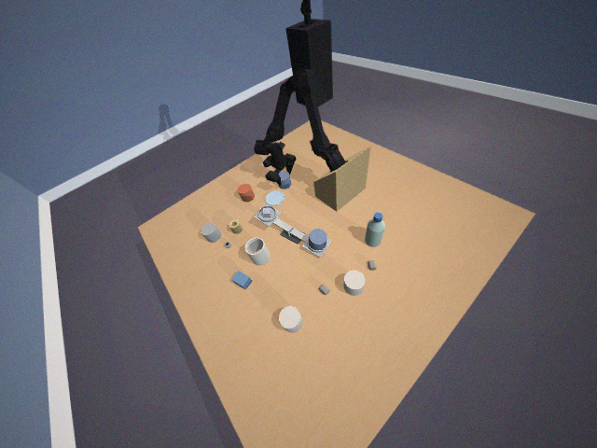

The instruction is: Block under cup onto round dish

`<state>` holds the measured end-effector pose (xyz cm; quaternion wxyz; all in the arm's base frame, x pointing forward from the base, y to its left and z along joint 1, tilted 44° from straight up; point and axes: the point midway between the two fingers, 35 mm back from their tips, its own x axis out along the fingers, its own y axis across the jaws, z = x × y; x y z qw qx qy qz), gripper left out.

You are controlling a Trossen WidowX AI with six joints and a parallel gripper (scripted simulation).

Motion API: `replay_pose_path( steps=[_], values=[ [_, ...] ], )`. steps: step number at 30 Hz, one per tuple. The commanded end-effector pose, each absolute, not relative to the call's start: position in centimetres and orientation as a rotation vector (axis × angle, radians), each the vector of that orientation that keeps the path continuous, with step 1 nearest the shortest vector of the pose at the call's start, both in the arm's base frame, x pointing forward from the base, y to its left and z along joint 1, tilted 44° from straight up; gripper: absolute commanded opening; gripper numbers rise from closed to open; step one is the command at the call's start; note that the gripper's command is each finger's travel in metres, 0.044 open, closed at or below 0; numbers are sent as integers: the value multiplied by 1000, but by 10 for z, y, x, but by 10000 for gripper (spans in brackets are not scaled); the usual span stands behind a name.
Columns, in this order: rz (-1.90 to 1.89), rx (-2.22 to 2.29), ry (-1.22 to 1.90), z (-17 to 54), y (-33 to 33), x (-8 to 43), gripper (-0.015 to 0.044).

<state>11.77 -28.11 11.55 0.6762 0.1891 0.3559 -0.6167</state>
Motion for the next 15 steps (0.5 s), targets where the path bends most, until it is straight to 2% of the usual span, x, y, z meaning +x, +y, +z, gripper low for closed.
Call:
replay_pose_path(
  steps=[1,7,13,15],
  values=[
    [-1385,419,777,144,-259,120,440],
    [-1384,419,777,148,-254,119,440],
    [-1279,342,753,165,-250,147,282],
    [-1270,342,771,163,-248,154,260]
  ],
)
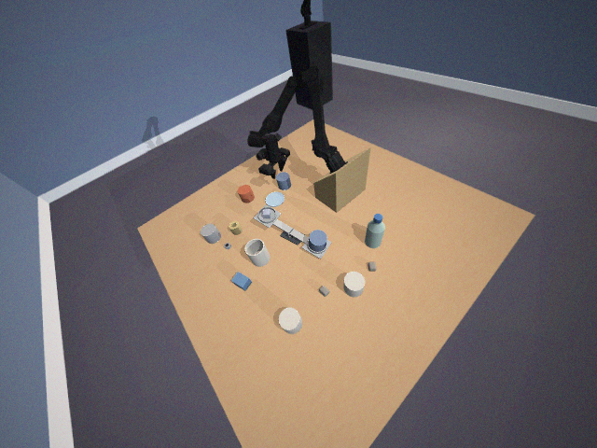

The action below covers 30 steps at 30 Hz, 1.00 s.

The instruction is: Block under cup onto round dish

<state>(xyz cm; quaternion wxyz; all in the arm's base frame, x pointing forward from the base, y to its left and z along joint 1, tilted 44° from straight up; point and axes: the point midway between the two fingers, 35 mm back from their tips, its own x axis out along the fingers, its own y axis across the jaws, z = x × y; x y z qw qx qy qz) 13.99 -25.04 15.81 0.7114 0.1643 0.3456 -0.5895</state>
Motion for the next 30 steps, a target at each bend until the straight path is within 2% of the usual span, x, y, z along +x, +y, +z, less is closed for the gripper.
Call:
replay_pose_path(
  steps=[1,10,19,30],
  values=[
    [-1266,342,780,162,-247,158,260],
    [-1162,314,941,139,-219,223,260],
    [-1057,137,1088,105,-157,305,260],
    [-1069,-34,1143,73,-103,336,260]
  ],
)
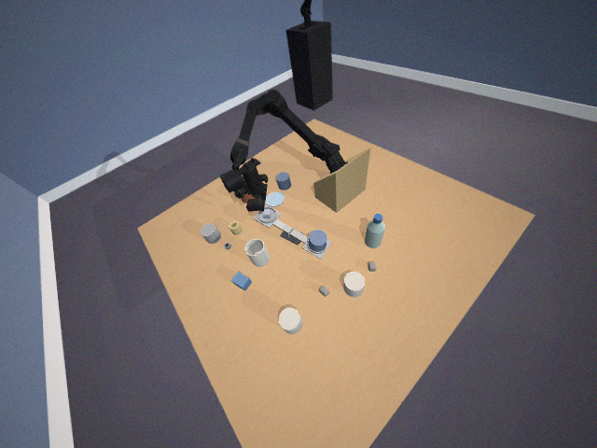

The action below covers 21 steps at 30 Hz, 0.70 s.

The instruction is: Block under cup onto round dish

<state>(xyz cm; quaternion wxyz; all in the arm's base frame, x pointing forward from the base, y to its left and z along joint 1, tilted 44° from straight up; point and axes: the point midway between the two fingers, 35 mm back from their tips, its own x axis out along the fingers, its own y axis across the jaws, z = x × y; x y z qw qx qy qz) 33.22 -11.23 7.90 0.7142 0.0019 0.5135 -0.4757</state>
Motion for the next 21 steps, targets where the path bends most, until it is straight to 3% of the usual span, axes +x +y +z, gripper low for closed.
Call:
replay_pose_path(
  steps=[1,21],
  values=[
    [-1069,-34,1143,73,-103,336,260],
    [-1069,-35,1143,52,-124,336,260]
  ],
)
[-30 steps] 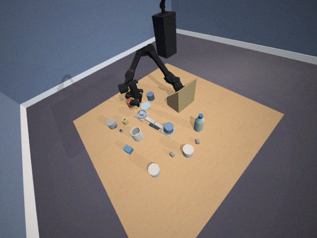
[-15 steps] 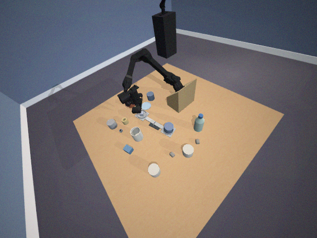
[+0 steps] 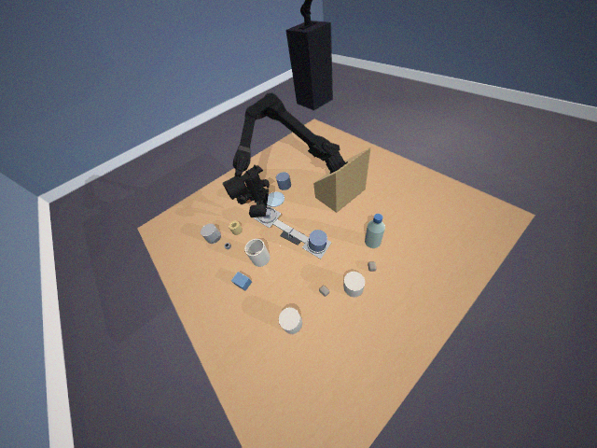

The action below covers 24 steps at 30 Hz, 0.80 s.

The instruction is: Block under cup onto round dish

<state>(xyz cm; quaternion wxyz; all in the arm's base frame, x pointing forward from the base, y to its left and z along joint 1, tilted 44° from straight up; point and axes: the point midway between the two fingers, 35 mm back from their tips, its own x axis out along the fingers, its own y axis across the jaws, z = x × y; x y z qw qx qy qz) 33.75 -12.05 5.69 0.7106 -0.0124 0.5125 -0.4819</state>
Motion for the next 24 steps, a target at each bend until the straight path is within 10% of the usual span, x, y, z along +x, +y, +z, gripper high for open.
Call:
replay_pose_path(
  steps=[1,16,24],
  values=[
    [-1069,-35,1143,51,-125,336,260],
    [-1070,-36,1141,36,-140,336,260],
    [-1070,-36,1141,36,-140,336,128]
  ],
)
